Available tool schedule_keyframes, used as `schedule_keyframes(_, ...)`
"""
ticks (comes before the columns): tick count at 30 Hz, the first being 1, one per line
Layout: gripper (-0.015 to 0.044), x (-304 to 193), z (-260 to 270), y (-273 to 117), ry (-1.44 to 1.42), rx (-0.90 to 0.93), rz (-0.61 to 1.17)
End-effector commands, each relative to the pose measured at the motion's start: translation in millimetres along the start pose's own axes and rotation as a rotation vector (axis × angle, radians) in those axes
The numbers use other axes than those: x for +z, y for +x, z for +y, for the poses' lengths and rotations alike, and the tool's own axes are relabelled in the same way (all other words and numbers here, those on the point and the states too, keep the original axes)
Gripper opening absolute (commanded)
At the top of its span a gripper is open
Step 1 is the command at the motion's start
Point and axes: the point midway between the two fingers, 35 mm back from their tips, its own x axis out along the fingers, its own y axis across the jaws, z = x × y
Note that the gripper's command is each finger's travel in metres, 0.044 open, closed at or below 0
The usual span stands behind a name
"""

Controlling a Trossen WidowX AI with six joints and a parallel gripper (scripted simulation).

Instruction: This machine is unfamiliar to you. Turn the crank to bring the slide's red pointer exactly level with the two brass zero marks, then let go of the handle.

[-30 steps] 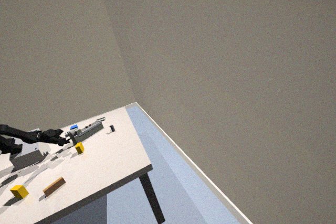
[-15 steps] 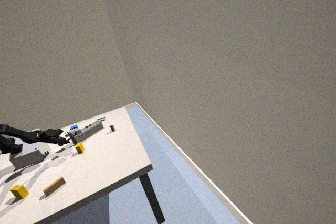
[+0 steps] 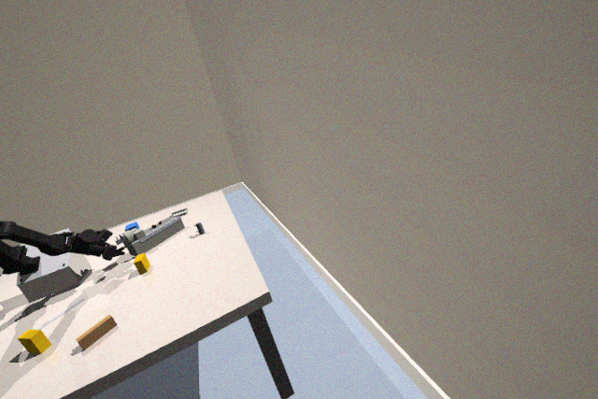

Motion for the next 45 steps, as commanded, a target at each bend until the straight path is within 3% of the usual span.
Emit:
schedule_keyframes(1, 0.0, 1, 9, -1, -0.009, 0.023, -0.006)
schedule_keyframes(45, 0.0, 13, 23, -14, -0.008, 0.024, -0.007)
